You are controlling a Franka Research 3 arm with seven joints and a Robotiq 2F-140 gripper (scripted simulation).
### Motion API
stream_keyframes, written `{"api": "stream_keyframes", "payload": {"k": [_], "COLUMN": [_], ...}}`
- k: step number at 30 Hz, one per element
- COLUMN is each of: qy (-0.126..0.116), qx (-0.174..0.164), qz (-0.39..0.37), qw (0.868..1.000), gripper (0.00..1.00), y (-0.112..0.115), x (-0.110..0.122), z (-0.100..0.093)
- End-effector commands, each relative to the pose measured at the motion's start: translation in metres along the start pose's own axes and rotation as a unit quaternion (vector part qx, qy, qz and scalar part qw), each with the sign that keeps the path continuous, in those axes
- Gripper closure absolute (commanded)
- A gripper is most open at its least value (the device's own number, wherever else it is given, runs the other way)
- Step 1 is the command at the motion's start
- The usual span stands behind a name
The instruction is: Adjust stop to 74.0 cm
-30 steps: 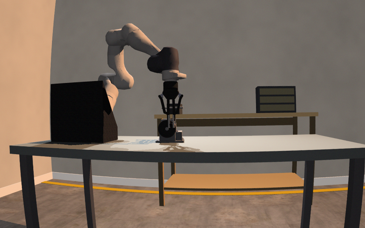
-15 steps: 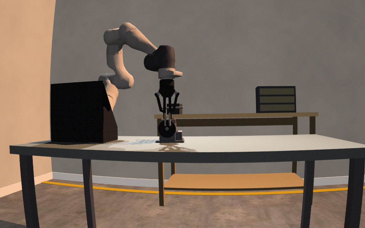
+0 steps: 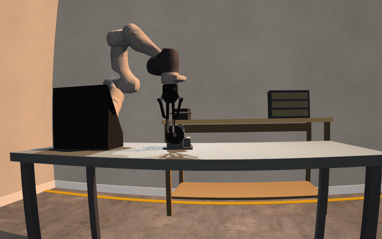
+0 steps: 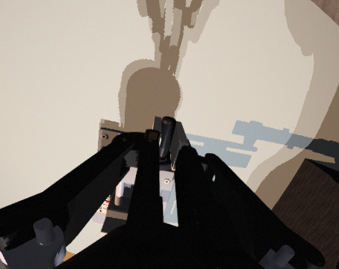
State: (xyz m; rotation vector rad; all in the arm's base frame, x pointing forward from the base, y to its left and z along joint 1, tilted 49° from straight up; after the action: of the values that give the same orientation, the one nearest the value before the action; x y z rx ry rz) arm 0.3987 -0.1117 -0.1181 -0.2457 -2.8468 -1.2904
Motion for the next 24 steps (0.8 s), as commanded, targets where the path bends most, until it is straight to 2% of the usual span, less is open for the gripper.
{"api": "stream_keyframes", "payload": {"k": [1,12,24], "qy": [0.001,0.001,0.001], "qx": [0.000,0.000,0.000], "qz": [-0.003,-0.003,-0.003], "qw": [1.000,1.000,1.000], "gripper": [0.96,0.96,0.96], "y": [-0.002,-0.004,-0.001], "x": [0.009,0.016,0.005], "z": [0.009,0.033,0.056]}}
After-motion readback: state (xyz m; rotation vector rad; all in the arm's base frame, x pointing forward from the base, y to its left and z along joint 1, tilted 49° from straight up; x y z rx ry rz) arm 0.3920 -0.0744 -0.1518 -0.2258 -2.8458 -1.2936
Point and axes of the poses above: the point where the finger pads meet when closed, its own z axis out along the fingers, its own x axis across the jaws, y = z × x, the point moved 3 cm from there along -z, back along the fingers, and after that the axes turned 11 degrees about z, right-handed, at the moved point
